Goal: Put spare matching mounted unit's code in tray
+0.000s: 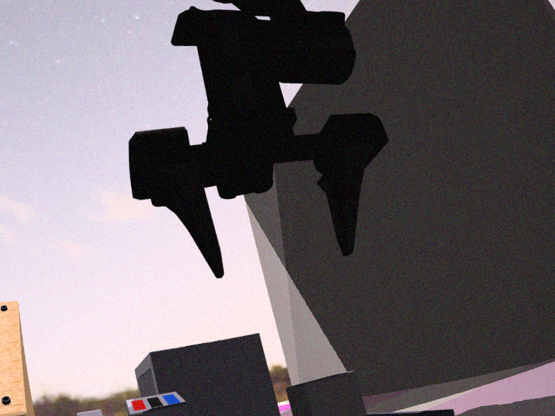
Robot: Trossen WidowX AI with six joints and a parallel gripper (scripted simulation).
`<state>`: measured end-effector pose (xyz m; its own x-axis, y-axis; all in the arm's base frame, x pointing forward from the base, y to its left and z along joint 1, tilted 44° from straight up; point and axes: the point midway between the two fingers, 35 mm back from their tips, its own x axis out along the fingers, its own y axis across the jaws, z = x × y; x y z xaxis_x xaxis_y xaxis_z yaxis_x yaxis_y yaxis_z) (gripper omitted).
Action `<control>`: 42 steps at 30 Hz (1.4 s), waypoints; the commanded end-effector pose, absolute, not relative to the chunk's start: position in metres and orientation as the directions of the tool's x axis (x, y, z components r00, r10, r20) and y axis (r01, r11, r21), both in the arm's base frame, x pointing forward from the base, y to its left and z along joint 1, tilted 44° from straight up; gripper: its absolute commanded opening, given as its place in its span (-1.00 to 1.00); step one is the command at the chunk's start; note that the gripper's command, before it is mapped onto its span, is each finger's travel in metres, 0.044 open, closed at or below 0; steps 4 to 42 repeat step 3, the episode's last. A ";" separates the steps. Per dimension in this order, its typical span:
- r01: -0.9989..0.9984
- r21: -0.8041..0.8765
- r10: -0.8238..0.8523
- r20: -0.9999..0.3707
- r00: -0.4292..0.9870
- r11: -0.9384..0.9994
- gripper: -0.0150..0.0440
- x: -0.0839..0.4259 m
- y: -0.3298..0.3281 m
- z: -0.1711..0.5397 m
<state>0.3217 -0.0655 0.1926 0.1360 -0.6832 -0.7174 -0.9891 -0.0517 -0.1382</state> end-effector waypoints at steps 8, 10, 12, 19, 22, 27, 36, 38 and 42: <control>-0.989 -0.137 -0.683 -0.717 0.136 -0.052 1.00 0.322 -0.066 0.192; -0.989 -0.137 -0.683 -0.717 0.136 -0.052 1.00 0.322 -0.066 0.192; -0.989 -0.137 -0.683 -0.717 0.136 -0.052 1.00 0.322 -0.066 0.192; -0.989 -0.137 -0.683 -0.717 0.136 -0.052 1.00 0.322 -0.066 0.192; -0.989 -0.137 -0.683 -0.717 0.136 -0.052 1.00 0.322 -0.066 0.192; -0.989 -0.137 -0.683 -0.717 0.136 -0.052 1.00 0.322 -0.066 0.192; -0.989 -0.137 -0.683 -0.717 0.136 -0.052 1.00 0.322 -0.066 0.192; -0.989 -0.137 -0.683 -0.717 0.136 -0.052 1.00 0.322 -0.066 0.192; -0.989 -0.137 -0.683 -0.717 0.136 -0.052 1.00 0.322 -0.066 0.192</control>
